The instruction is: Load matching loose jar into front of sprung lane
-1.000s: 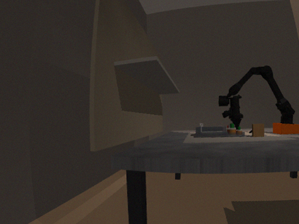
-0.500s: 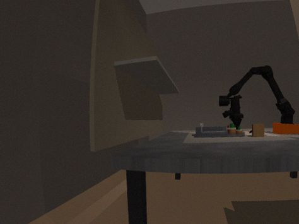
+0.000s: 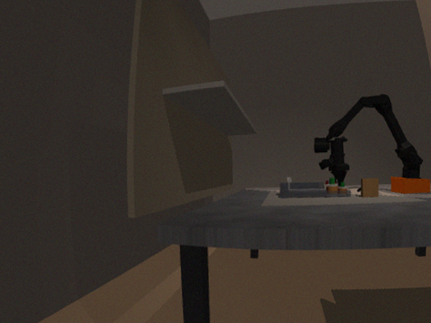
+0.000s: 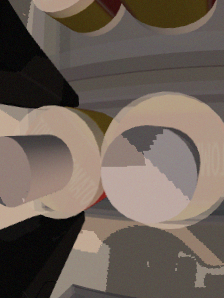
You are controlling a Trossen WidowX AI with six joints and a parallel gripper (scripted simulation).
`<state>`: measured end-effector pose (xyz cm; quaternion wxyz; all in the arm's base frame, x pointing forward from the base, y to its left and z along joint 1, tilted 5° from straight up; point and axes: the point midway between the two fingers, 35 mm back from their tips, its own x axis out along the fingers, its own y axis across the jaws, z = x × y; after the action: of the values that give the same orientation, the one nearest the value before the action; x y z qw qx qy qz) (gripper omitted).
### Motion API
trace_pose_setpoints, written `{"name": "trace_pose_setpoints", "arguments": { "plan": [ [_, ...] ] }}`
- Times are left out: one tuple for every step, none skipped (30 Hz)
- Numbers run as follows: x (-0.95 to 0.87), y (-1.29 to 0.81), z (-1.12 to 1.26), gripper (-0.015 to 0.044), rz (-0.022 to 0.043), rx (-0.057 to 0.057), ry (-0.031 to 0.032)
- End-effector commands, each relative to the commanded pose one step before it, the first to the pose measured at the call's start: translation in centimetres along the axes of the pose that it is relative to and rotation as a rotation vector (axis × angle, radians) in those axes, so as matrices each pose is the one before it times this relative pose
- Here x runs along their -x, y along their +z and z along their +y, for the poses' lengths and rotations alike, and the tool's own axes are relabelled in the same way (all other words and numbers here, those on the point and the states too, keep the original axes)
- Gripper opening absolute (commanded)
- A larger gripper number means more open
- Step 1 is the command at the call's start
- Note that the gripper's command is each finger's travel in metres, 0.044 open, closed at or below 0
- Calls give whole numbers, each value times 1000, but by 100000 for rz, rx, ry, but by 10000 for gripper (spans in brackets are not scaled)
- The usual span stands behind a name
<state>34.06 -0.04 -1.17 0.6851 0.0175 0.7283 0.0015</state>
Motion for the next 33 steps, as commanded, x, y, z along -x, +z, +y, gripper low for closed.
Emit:
{"name": "trace_pose_setpoints", "arguments": {
  "plan": [
    [3,28,32,0,-859,-510,269],
    [-4,-79,-16,0,6,0,-1],
    [-4,-90,-18,0,7,0,-2],
    [-2,-36,-7,0,3,0,-1],
    [0,0,0,0,0,0,0],
    [0,0,0,0,0,0,0],
    [0,0,0,0,0,0,0],
    [0,0,0,0,0,0,0],
    [0,0,0,0,0,0,0],
    [0,0,0,0,0,0,0],
    [0,0,0,0,0,0,0],
    [0,0,0,0,0,0,0],
    [0,0,0,0,0,0,0],
    [0,0,0,0,0,0,0],
    [0,0,0,0,0,0,0],
    [11,48,-3,26,-4,0,0],
    [11,48,-3,52,-4,0,0],
    [0,0,0,79,0,0,0],
    [0,0,0,105,0,0,0],
    [0,0,0,131,0,0,0],
    [0,0,0,157,0,0,0],
    [0,0,0,184,0,0,0],
    [0,0,0,210,0,0,0],
    [0,0,0,236,0,0,0],
    [0,0,0,263,0,0,0],
    [0,0,0,289,0,0,0],
    [0,0,0,294,0,0,0],
    [0,0,0,294,0,0,0],
    [111,4,-1,294,-1,0,0],
    [184,6,-1,294,-1,0,-1],
    [274,7,-2,294,-2,0,-1],
    [390,5,-3,294,-2,0,-1],
    [375,0,-3,294,-2,0,-1]
  ]
}}
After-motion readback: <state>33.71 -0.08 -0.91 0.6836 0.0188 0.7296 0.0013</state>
